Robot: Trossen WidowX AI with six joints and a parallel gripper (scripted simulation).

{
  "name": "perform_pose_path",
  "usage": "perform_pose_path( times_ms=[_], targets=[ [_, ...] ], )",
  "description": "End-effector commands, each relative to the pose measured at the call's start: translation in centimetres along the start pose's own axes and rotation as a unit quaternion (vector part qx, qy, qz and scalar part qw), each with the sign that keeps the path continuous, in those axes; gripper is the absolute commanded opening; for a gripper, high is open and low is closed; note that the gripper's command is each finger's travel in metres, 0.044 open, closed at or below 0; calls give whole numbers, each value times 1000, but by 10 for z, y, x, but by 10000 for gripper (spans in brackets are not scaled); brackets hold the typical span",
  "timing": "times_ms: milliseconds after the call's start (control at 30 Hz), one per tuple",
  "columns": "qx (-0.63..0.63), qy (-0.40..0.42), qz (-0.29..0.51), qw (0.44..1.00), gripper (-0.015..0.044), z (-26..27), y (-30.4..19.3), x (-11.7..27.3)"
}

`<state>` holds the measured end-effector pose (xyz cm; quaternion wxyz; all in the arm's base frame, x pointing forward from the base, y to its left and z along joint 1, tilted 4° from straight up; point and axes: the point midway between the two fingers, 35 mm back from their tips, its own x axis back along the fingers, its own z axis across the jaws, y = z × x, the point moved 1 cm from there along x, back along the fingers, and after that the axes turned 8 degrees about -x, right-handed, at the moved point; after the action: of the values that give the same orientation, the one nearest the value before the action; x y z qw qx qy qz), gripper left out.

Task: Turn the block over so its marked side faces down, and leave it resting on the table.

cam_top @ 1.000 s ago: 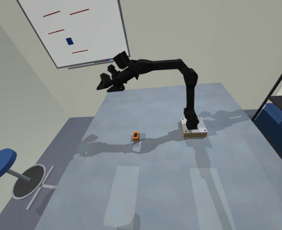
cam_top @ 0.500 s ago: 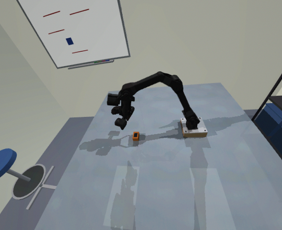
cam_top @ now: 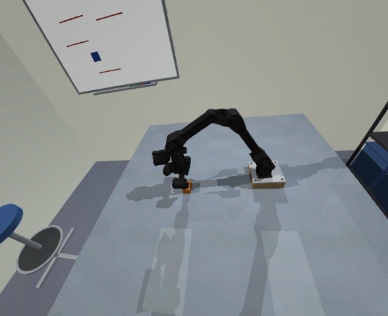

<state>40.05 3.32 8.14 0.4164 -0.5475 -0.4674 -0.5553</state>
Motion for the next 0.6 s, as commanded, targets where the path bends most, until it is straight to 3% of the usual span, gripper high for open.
perform_pose_path(
  times_ms=[0, 567],
  targets=[
    [3, -1, -4, 1000, 440, -1, 1, -6],
    [3, -1, -4, 1000, 440, -1, 1, -37]
  ],
)
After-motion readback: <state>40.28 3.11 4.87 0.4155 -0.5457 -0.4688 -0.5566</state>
